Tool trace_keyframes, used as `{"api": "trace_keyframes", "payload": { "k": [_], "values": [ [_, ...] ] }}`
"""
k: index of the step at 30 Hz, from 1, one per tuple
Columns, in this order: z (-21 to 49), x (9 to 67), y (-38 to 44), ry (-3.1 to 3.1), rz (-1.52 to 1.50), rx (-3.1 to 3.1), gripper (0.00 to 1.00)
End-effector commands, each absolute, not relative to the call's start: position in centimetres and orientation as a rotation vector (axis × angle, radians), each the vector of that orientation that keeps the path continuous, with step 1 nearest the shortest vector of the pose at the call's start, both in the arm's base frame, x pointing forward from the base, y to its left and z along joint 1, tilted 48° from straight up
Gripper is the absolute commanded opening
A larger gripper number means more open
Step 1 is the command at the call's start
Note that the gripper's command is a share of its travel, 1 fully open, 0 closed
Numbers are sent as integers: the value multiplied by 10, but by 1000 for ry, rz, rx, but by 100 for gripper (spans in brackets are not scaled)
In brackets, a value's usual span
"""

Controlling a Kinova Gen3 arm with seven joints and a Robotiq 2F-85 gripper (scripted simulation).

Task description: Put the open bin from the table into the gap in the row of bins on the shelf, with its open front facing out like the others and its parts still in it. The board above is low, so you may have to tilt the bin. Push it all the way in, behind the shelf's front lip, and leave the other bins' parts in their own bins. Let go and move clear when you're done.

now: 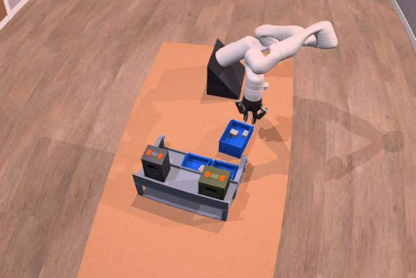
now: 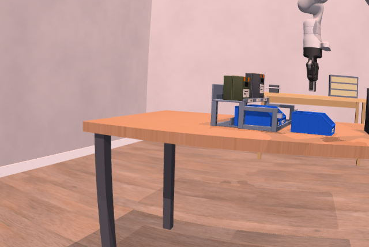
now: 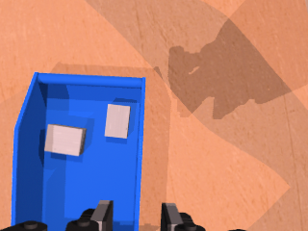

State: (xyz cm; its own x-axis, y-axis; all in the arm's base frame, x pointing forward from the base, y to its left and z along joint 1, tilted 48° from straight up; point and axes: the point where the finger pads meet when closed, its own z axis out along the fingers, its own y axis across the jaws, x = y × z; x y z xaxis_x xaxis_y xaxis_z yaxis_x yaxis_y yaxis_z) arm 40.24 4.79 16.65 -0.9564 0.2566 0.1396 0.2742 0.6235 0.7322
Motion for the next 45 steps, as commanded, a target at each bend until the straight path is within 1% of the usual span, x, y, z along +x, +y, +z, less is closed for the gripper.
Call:
{"api": "trace_keyframes", "payload": {
  "k": [1, 4, 9, 21, 26, 45],
  "values": [
    [167, 403, 47, -2812, -1274, -461, 35],
    [167, 403, 47, -2812, -1274, -461, 35],
    [147, 406, 69, -2812, -1274, -461, 35],
    [147, 406, 69, -2812, -1274, -461, 35],
    [117, 410, 103, -2812, -1274, -461, 35],
    [118, 410, 101, -2812, -1274, -461, 35]
  ]
}}
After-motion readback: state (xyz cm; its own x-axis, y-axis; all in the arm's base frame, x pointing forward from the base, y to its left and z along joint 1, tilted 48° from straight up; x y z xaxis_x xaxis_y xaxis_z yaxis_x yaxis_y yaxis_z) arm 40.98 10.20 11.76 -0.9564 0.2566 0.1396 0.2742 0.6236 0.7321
